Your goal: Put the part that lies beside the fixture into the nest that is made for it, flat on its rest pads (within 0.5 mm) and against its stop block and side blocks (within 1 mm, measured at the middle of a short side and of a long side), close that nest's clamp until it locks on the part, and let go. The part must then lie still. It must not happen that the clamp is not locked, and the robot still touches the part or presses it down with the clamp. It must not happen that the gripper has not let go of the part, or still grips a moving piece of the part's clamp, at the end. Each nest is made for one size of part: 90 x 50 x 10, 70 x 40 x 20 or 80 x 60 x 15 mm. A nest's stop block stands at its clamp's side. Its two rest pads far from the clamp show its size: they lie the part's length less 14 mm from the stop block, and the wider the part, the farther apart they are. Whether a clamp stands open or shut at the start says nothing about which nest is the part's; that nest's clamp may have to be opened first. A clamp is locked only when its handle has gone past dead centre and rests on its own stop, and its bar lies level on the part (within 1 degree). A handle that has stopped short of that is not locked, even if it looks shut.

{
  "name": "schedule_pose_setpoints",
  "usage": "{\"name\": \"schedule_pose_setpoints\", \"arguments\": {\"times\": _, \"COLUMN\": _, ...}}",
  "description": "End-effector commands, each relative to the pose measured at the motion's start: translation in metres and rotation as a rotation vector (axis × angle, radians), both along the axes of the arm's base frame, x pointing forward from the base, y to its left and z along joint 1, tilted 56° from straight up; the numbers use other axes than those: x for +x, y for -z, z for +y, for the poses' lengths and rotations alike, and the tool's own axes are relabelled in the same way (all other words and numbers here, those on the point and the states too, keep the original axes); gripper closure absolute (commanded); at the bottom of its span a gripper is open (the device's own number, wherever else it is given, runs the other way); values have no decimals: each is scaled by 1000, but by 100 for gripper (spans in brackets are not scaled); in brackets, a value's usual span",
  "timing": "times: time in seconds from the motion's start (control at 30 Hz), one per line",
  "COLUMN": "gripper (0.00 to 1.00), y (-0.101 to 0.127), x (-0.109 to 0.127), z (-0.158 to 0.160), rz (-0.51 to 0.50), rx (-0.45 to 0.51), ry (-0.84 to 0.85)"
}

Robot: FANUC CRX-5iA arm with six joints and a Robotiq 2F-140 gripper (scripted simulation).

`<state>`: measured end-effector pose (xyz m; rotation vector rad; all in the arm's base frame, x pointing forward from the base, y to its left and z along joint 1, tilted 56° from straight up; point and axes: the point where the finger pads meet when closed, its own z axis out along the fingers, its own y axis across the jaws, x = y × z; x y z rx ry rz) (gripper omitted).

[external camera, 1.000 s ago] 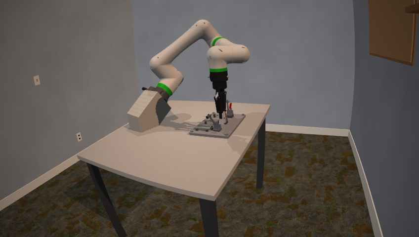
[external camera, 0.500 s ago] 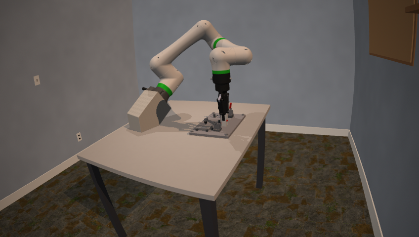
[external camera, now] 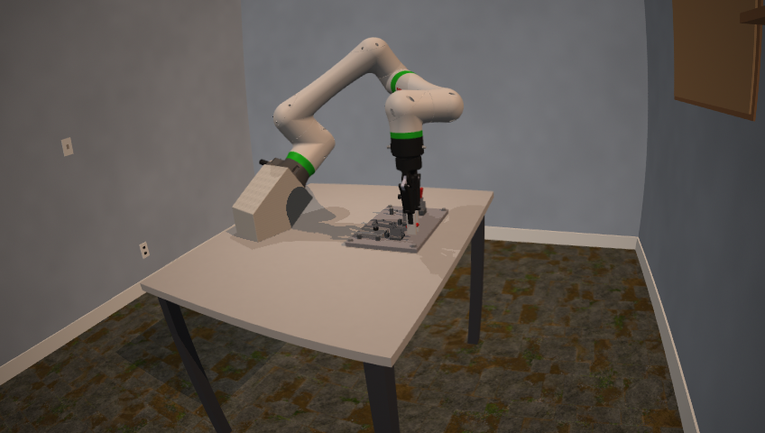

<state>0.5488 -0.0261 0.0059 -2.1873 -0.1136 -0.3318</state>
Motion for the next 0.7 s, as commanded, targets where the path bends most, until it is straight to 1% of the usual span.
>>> {"name": "schedule_pose_setpoints", "arguments": {"times": 0.0, "gripper": 100, "y": 1, "x": 1, "z": 2, "rz": 1, "rx": 0, "ry": 0}}
{"name": "schedule_pose_setpoints", "arguments": {"times": 0.67, "gripper": 100, "y": 3, "x": 3, "z": 5, "rz": 1, "rx": 0, "ry": 0}}
